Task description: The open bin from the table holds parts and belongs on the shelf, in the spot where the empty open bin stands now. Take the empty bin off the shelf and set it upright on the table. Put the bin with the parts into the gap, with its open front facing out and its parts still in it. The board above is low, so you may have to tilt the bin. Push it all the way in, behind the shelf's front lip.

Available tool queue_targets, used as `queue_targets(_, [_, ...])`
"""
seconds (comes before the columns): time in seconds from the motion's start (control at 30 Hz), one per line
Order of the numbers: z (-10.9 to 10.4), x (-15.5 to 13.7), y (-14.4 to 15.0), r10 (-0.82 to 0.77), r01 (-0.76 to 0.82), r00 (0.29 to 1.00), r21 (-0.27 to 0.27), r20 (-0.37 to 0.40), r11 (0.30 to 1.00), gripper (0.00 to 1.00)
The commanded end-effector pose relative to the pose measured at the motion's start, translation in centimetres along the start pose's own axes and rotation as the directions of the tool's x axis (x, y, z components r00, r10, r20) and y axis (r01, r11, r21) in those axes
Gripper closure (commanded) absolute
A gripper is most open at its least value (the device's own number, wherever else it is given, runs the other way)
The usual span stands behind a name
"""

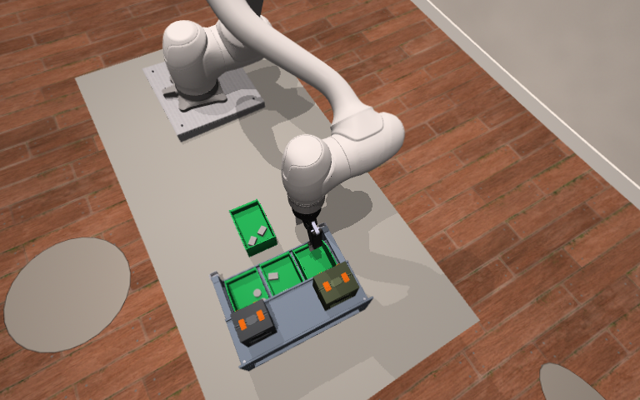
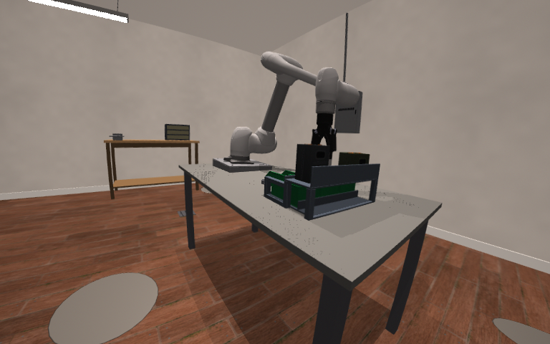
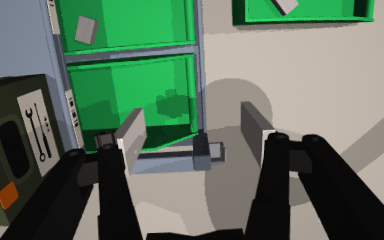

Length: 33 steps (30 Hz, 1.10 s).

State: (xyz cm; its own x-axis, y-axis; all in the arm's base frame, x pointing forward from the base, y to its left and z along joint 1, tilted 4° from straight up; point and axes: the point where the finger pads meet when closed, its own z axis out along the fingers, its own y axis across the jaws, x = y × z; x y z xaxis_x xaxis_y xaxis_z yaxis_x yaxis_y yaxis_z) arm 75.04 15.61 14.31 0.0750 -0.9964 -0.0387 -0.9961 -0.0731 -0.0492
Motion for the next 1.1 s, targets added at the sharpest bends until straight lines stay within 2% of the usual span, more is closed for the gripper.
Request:
queue_targets(0.0, [0.1,0.0,0.0,0.0,0.0,1.0,0.0,0.0,1.0,0.38])
queue_targets(0.37, [0.8,0.0,0.0,0.0,0.0,1.0,0.0,0.0,1.0,0.38])
queue_targets(1.07, [4.5,0.0,0.0,0.0,0.0,1.0,0.0,0.0,1.0,0.38])
